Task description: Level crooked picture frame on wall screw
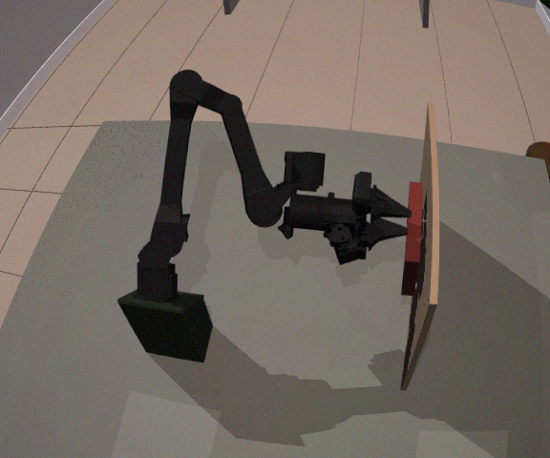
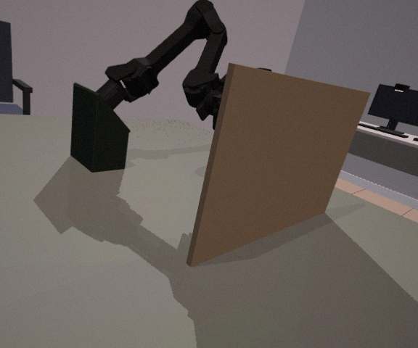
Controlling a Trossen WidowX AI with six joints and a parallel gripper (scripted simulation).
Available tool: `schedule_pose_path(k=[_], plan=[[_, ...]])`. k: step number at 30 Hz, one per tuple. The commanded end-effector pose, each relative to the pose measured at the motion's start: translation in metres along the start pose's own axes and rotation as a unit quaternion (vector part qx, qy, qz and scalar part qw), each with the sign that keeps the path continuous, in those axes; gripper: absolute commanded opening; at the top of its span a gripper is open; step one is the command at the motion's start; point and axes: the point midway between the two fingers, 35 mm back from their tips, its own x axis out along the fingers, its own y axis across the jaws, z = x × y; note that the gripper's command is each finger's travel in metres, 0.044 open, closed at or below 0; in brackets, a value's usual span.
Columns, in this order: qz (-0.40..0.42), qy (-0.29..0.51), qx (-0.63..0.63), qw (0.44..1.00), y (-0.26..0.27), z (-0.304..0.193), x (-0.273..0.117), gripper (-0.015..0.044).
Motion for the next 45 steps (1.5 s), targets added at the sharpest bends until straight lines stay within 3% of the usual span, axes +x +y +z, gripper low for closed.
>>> schedule_pose_path(k=[1,41,45], plan=[[0.000,0.002,-0.003,1.000,0.0003,-0.0009,0.0080,0.0260],[0.000,0.002,-0.003,1.000,0.0002,-0.0008,0.0155,0.0260],[0.000,0.002,-0.003,1.000,0.0002,-0.0008,0.0155,0.0233]])
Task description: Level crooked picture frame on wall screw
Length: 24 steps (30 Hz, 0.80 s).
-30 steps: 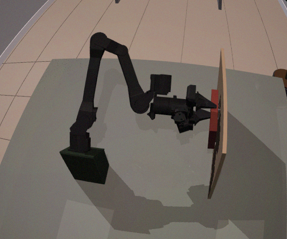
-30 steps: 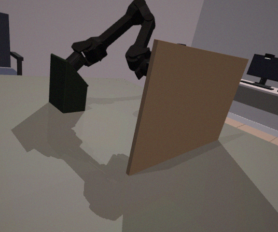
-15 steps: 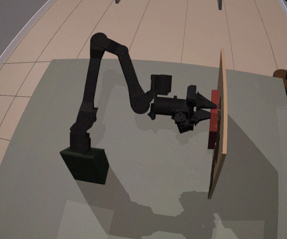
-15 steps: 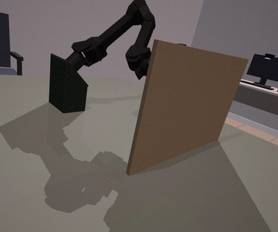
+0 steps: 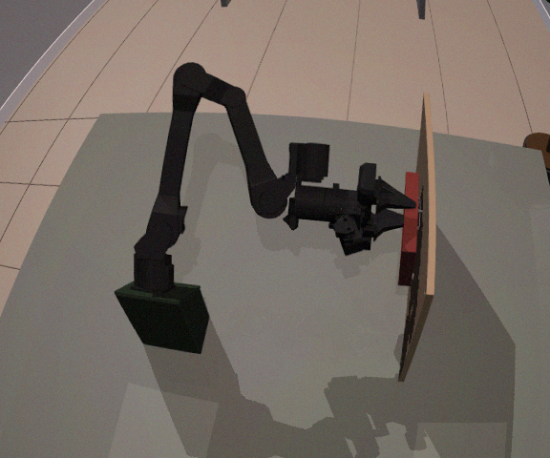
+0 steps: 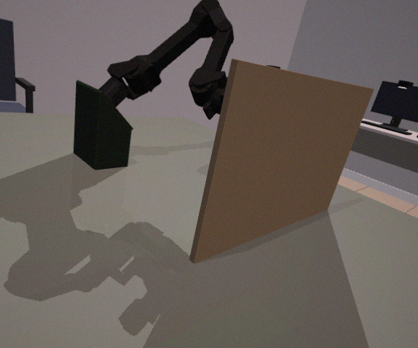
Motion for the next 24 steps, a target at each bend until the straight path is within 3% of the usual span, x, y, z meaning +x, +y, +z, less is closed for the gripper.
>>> schedule_pose_path(k=[1,24], plan=[[-0.001,0.001,-0.003,1.000,-0.0006,-0.0005,0.0002,0.0227],[-0.001,0.001,-0.003,1.000,-0.0006,-0.0005,0.0002,0.0073]])
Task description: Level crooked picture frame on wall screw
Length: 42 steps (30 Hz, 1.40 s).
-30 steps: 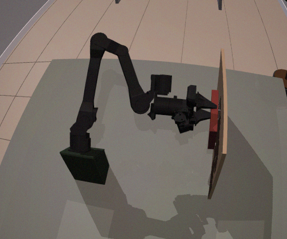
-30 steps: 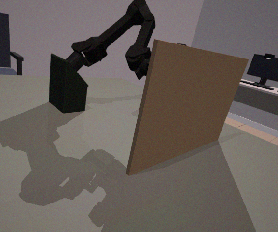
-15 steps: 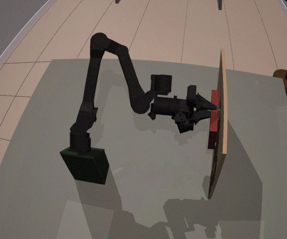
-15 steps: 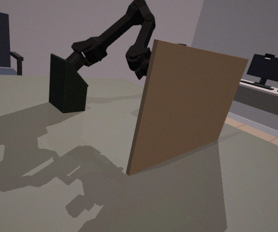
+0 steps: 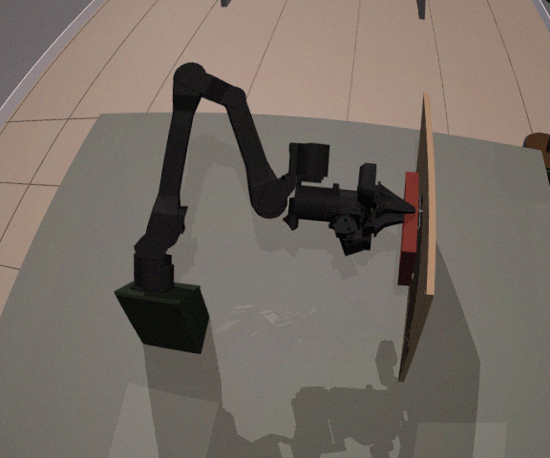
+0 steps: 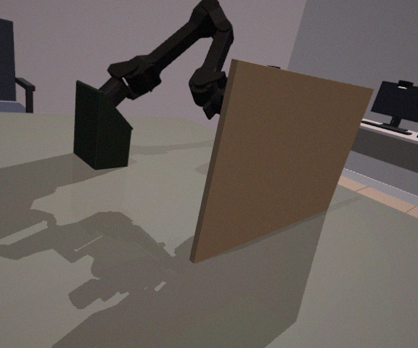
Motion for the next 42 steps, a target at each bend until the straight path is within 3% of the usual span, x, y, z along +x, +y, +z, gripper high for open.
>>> schedule_pose_path(k=[1,5,42], plan=[[0.000,0.000,-0.003,1.000,-0.0002,-0.0003,0.0002,0.0067],[0.000,0.000,-0.003,1.000,-0.0002,-0.0003,0.0002,0.0000],[0.000,0.000,-0.003,1.000,0.0075,0.0000,0.0001,0.0000]])
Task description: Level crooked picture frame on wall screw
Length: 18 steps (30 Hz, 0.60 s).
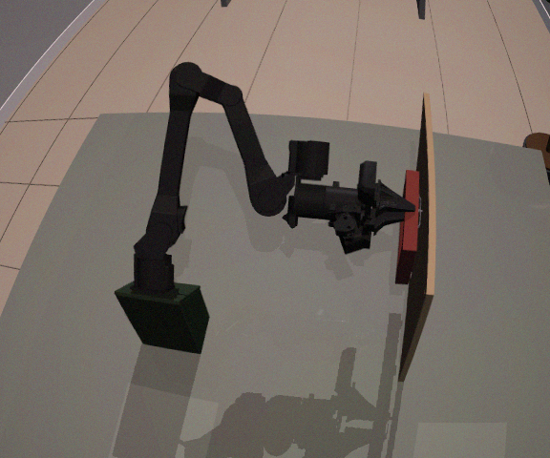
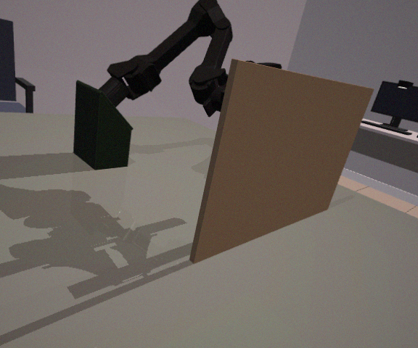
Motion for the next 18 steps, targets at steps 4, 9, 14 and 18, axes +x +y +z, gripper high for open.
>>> schedule_pose_path(k=[4,9,14,18], plan=[[0.003,-0.001,-0.003,1.000,0.0012,0.0005,0.0002,0.0000],[0.003,-0.001,-0.003,1.000,0.0012,0.0004,0.0002,0.0000],[0.003,-0.001,-0.003,1.000,0.0009,-0.0003,0.0002,0.0000],[0.003,-0.001,-0.003,1.000,0.0012,-0.0006,0.0002,0.0000]])
